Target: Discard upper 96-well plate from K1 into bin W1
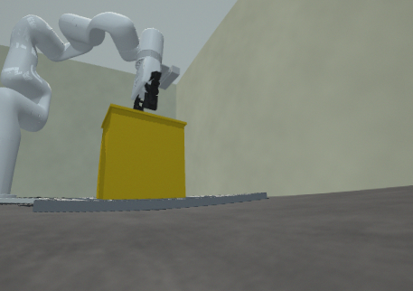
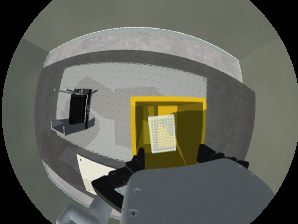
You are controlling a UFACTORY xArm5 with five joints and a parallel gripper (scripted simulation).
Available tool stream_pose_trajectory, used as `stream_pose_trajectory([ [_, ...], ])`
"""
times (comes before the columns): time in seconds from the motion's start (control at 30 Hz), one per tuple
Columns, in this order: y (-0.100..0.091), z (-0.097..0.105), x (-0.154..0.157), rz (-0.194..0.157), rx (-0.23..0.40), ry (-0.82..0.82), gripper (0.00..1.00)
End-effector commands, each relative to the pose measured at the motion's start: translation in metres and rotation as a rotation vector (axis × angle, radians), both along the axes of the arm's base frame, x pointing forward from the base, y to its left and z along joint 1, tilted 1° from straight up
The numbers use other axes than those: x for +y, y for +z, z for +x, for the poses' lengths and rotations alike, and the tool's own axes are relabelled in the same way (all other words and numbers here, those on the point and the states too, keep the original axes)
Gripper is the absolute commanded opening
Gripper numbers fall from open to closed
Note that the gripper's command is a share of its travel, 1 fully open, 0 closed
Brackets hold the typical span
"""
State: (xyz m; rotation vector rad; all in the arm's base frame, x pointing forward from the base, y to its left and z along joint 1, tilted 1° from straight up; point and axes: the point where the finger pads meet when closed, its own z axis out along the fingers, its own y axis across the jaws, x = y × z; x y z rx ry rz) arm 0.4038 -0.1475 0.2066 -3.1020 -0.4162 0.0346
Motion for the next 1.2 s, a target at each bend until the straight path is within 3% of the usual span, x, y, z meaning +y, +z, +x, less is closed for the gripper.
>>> stream_pose_trajectory([
  [0.0,0.011,0.001,-0.001,-0.002,-0.005,0.000,1.00],
  [0.43,0.040,0.002,-0.001,-0.002,-0.005,0.000,1.00],
  [1.17,0.040,0.002,-0.001,-0.002,-0.005,0.000,1.00],
])
